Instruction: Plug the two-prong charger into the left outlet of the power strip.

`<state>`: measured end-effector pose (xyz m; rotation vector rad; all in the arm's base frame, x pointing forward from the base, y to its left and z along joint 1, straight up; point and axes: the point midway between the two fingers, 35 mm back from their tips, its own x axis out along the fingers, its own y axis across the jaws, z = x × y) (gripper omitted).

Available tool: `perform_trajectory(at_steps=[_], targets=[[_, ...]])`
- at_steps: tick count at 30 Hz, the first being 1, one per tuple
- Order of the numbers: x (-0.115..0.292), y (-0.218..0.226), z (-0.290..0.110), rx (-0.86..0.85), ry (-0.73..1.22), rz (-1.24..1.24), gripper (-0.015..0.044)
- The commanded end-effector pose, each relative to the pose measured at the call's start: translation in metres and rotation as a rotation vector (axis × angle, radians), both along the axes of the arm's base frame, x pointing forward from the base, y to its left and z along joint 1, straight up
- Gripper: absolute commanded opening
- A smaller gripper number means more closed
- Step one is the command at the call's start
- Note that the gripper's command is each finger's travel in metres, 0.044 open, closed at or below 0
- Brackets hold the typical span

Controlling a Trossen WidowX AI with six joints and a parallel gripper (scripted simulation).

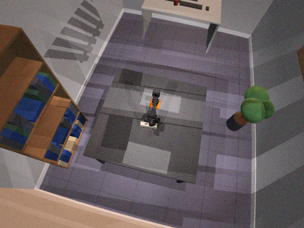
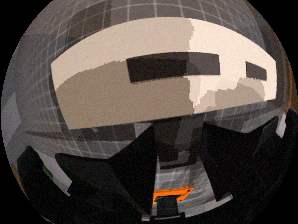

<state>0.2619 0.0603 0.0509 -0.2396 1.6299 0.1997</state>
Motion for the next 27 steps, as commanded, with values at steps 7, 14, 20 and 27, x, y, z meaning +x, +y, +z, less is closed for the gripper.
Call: perform_trajectory(at_steps=[7, 14, 20, 27], targets=[[0.0111, 0.0041, 0.0004, 0.011, -0.023, -0.002, 0.0], [0.0108, 0.0041, 0.0002, 0.011, -0.023, -0.002, 0.0], [0.0036, 0.0011, -0.0006, 0.0, 0.002, -0.001, 0.0], [0.0036, 0.0011, -0.0006, 0.0, 0.002, -0.001, 0.0]])
